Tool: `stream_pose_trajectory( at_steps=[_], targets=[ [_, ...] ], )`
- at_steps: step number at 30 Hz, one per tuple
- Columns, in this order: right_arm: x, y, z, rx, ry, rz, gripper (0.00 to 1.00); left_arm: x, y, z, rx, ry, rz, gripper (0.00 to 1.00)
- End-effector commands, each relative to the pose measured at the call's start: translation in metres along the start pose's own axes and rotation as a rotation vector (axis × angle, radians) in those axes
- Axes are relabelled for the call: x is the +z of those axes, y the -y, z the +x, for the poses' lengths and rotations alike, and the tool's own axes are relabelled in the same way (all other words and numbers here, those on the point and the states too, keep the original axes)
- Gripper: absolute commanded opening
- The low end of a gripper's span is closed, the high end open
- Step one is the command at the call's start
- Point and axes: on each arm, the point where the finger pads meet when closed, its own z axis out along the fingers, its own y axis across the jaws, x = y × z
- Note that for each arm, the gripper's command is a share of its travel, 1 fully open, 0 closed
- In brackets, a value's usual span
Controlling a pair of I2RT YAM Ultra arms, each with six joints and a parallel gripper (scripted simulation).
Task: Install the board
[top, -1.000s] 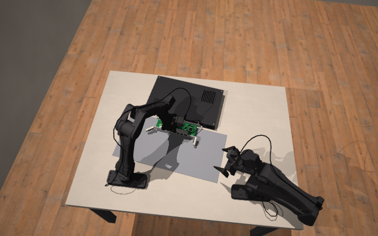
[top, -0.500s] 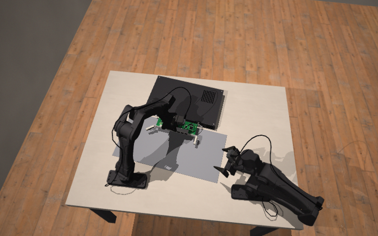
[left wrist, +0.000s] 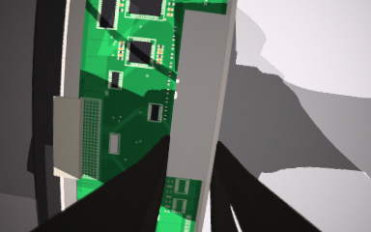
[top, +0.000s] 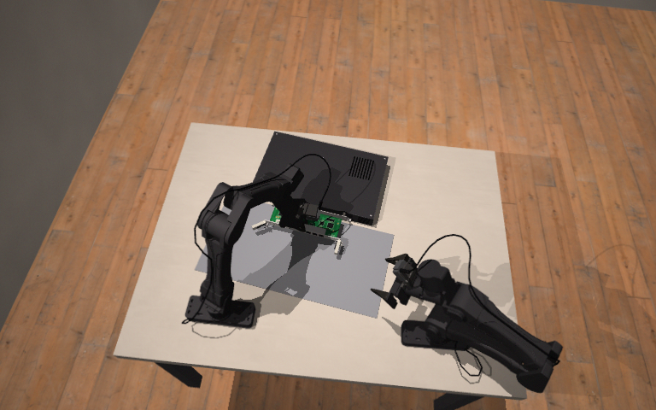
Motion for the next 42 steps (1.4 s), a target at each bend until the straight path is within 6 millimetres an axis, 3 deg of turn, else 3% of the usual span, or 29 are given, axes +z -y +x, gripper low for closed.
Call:
stream_pose_trajectory(
  at_steps=[1, 13, 14, 18, 42],
  targets=[
    [-0.002, 0.000, -0.004, 0.007, 0.016, 0.004, 1.00, -0.012, -0.023, -0.017, 0.031, 0.053, -0.059, 0.19],
    [-0.002, 0.000, -0.004, 0.007, 0.016, 0.004, 1.00, -0.014, -0.023, -0.018, 0.033, 0.055, -0.065, 0.19],
    [-0.002, 0.000, -0.004, 0.007, 0.016, 0.004, 1.00, -0.012, -0.017, -0.014, 0.022, 0.044, -0.029, 0.19],
    [-0.002, 0.000, -0.004, 0.007, 0.016, 0.004, 1.00, -0.014, -0.025, -0.015, 0.024, 0.049, -0.050, 0.19],
    [-0.002, 0.000, -0.004, 0.007, 0.016, 0.004, 1.00, -0.015, -0.031, -0.017, 0.026, 0.049, -0.050, 0.19]
  ],
)
